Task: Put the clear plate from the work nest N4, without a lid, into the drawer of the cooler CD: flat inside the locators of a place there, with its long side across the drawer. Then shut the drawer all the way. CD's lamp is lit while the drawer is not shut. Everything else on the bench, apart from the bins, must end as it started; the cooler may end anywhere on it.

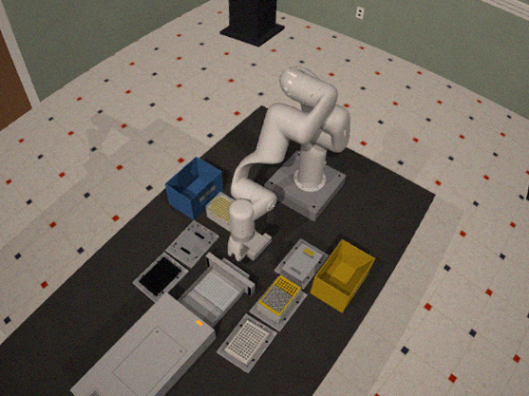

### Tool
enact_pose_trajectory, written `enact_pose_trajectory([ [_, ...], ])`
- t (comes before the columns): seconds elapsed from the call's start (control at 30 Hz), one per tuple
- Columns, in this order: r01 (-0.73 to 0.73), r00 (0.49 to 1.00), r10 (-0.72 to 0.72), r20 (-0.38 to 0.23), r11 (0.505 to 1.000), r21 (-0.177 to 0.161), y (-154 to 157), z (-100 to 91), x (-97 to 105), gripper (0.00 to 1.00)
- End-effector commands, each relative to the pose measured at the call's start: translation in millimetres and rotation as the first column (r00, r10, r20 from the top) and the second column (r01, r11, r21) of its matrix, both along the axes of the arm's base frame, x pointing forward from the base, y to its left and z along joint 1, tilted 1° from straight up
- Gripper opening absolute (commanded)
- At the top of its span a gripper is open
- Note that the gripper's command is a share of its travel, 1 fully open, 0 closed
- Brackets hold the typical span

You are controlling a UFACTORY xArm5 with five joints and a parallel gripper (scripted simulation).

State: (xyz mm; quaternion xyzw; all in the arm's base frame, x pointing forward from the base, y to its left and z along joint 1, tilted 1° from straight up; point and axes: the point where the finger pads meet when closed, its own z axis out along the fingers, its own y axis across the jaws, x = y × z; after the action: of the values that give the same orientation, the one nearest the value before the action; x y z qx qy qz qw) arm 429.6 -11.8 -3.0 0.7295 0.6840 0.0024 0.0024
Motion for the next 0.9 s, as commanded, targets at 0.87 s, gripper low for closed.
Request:
enact_pose_trajectory([
  [0.87, 0.000, 1.000, 0.000, 0.004, 1.000, -0.012, -2, 1.7, 30, 0.00],
])
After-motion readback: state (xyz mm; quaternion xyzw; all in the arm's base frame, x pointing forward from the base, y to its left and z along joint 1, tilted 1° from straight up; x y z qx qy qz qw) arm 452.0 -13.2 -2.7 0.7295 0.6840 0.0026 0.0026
